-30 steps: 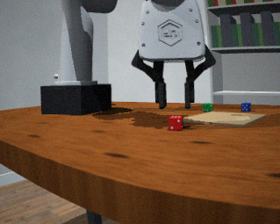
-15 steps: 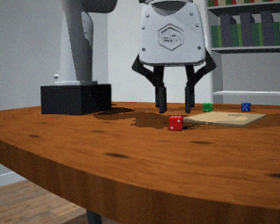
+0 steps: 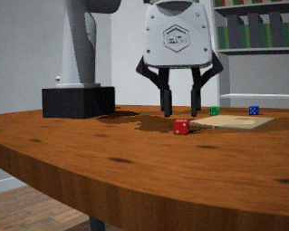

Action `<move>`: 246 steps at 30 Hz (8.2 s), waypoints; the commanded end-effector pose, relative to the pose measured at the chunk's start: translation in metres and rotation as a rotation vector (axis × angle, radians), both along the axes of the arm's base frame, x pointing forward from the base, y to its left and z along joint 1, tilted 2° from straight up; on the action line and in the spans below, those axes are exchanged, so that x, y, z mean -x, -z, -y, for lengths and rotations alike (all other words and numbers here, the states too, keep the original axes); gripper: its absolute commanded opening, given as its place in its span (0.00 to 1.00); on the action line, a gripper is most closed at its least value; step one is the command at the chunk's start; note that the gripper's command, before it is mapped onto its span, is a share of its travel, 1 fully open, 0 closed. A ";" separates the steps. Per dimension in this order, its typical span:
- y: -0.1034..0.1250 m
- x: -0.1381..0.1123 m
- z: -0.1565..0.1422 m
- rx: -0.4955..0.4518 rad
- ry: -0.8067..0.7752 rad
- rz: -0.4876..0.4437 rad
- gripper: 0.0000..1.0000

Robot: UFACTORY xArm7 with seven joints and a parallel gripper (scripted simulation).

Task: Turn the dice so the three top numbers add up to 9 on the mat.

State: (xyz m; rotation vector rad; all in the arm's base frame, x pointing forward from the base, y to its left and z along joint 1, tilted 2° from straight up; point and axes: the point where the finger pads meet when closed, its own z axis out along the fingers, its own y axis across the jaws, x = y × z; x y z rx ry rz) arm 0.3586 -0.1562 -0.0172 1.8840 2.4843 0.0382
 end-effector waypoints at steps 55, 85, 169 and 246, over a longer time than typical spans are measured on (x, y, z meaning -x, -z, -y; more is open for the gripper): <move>-0.001 -0.003 0.001 0.002 0.000 0.003 0.36; 0.008 -0.003 0.001 0.002 0.000 0.003 0.36; 0.022 -0.004 0.001 0.002 0.000 0.003 0.15; -0.069 -0.008 0.003 -0.035 1.010 -0.002 0.15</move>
